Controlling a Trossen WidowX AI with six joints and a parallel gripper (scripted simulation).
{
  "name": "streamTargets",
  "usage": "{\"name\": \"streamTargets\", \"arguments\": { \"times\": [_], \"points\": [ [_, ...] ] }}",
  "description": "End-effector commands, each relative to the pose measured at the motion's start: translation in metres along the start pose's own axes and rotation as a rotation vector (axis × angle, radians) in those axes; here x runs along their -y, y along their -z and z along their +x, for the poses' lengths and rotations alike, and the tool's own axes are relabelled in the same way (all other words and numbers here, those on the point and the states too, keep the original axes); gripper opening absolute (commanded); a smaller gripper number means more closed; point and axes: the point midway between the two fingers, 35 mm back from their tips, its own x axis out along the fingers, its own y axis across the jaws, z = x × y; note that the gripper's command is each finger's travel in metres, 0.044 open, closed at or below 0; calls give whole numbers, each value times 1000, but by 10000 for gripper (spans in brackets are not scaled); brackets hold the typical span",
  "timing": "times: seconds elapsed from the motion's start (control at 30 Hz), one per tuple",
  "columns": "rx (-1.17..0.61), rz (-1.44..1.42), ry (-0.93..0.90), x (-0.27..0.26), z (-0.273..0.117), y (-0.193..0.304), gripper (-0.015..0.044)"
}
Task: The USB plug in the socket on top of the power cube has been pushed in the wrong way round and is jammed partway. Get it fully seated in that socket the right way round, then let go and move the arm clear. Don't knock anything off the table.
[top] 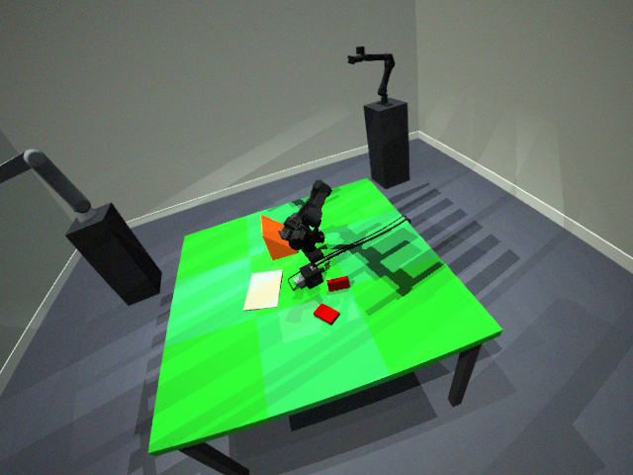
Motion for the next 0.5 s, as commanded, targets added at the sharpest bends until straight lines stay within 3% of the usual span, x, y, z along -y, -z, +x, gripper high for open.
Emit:
{"name": "streamTargets", "arguments": {
  "times": [0.0,0.47],
  "points": [
    [1,3,3,0,1,0,0],
    [1,3,3,0,2,0,0]
  ]
}}
